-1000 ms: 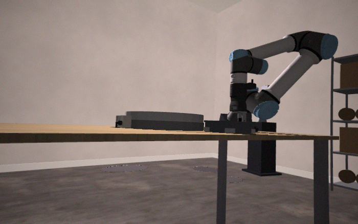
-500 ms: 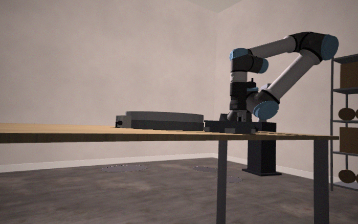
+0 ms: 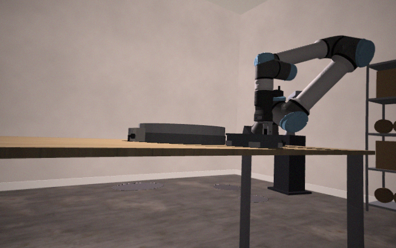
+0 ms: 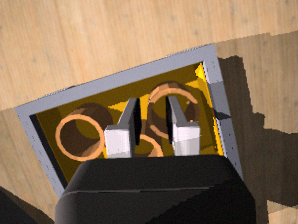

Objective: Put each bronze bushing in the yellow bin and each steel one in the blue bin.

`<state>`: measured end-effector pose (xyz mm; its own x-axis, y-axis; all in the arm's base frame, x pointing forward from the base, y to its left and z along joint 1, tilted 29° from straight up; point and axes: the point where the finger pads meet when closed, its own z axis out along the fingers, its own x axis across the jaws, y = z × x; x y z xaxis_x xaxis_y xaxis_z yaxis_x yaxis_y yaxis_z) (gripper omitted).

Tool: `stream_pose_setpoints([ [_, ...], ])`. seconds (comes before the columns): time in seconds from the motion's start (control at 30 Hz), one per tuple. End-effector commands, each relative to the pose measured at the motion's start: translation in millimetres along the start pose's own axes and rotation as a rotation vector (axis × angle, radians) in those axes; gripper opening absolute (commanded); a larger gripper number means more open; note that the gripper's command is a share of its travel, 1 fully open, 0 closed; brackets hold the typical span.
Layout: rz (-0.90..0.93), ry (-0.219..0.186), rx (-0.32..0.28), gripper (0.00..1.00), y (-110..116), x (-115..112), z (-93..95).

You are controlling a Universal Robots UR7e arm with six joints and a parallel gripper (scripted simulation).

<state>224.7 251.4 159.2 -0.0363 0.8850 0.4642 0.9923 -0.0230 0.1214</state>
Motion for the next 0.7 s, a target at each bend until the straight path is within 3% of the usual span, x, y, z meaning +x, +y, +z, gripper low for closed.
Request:
stream_pose_setpoints([
  [0.0,-0.003,0.001,-0.008,0.47,2.3,1.3,-6.1],
  [0.67,-0.002,0.001,-0.006,0.47,1.7,1.0,-8.8],
])
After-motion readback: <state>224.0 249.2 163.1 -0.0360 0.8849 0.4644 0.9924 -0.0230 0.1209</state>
